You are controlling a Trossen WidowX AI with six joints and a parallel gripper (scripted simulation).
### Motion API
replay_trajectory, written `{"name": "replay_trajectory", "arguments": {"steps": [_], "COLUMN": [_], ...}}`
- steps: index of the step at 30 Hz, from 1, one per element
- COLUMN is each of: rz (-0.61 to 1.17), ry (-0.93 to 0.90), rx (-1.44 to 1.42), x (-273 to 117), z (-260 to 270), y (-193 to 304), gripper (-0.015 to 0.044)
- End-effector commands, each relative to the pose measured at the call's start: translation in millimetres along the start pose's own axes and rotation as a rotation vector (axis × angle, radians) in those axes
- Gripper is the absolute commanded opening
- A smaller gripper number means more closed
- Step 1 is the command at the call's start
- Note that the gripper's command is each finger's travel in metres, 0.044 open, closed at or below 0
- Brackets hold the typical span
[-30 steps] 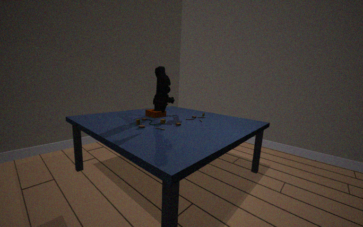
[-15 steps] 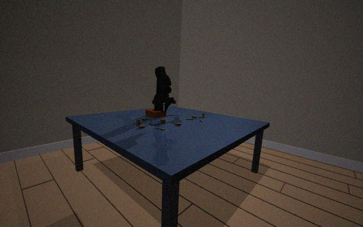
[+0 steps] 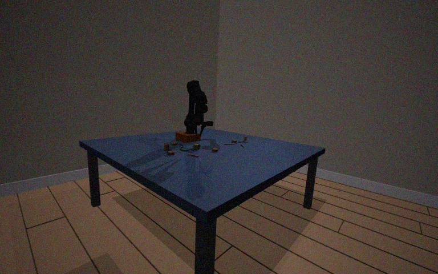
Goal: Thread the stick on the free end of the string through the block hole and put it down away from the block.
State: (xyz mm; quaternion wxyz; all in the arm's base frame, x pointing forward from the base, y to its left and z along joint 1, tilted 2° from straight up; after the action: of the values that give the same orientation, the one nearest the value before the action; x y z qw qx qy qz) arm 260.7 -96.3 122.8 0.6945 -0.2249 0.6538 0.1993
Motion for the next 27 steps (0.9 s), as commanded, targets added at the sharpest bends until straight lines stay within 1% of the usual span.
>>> {"name": "replay_trajectory", "arguments": {"steps": [1,12,27], "rz": [0.009,0.009,0.008], "ry": [-0.006,-0.006,-0.006], "rx": [0.259,0.259,0.259], "x": [0,2,26], "z": [1,1,2], "y": [6,6,4], "gripper": [0.0125,0.0125,0.0125]}}
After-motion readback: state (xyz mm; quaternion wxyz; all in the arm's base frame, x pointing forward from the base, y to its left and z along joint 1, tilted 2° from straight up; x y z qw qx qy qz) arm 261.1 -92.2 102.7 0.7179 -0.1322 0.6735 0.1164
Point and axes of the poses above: the point midway between the two fingers, 35 mm back from their tips, its own x axis out along the fingers, its own z axis across the jaws, y = z × x, the point moved 4 cm from there along -x, back along the fingers, and after that the axes turned 9 degrees about x, right-handed, at the moved point
